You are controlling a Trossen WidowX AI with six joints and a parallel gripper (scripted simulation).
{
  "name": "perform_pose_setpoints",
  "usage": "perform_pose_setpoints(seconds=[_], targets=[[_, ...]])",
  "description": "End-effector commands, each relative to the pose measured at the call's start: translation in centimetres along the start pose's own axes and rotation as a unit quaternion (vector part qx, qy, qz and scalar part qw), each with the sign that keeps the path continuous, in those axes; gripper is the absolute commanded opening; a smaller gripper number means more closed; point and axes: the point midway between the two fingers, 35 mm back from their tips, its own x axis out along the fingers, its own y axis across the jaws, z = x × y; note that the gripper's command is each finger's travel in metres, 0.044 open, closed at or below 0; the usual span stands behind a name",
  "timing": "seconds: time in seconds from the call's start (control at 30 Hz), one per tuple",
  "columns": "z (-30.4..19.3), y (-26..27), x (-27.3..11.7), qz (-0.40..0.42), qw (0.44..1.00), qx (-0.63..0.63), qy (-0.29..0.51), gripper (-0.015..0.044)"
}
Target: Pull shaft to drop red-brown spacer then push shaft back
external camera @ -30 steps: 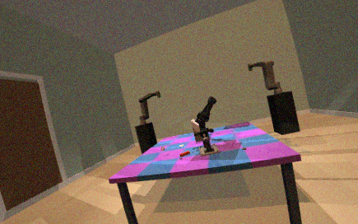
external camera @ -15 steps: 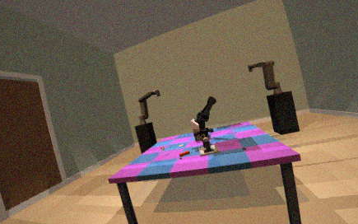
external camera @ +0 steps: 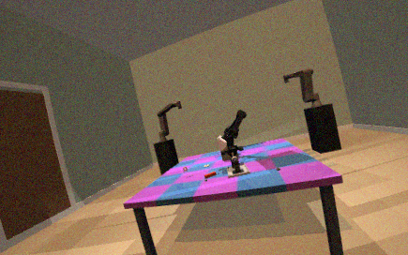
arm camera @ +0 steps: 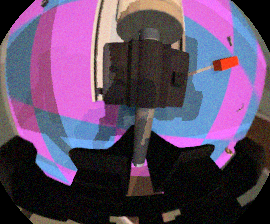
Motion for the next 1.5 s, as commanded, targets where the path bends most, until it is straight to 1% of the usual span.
perform_pose_setpoints(seconds=[0.0, 1.47], targets=[[0.15, 0.04, -0.03, 0.0, 1.0, 0.001, -0.001, 0.0], [0.57, 0.04, -0.03, 0.0, 1.0, 0.001, -0.001, 0.0]])
